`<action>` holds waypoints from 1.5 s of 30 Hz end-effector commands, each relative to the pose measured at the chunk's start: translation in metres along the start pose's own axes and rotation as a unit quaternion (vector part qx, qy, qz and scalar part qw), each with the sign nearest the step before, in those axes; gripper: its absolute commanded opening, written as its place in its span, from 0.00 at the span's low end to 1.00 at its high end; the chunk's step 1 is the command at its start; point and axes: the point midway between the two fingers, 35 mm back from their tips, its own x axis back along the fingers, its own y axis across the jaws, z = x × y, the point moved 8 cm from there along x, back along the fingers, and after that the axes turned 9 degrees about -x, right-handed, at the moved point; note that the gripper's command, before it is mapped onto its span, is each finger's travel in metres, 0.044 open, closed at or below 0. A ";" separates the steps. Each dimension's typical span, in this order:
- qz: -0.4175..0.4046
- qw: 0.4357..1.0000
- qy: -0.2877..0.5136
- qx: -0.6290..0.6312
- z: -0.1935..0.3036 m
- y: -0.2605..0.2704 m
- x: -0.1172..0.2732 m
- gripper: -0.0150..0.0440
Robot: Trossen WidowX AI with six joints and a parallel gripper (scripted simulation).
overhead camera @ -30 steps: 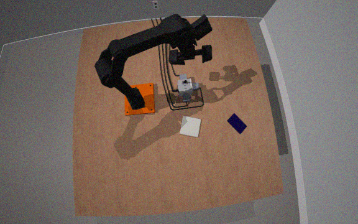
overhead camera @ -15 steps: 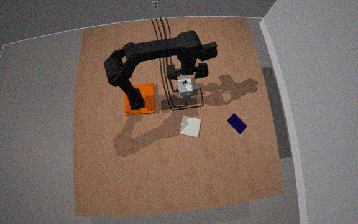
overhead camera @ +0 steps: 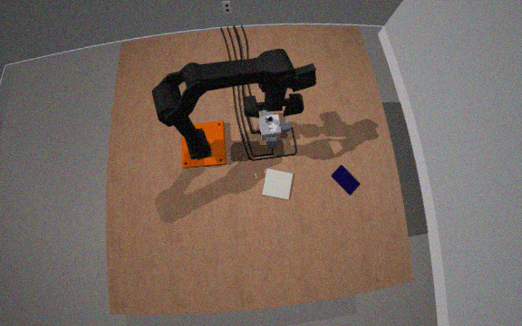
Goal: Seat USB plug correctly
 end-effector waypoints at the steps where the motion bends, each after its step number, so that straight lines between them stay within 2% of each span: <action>1: -0.003 1.000 0.000 0.002 0.000 0.001 -0.006 1.00; 20: -0.003 1.000 0.000 0.002 0.000 0.001 -0.018 1.00; 36: -0.001 1.000 0.000 0.000 0.000 0.000 -0.016 0.29; 39: -0.001 1.000 0.000 0.000 0.000 0.000 -0.016 0.25; 45: -0.001 1.000 0.000 0.000 0.000 0.000 -0.016 0.25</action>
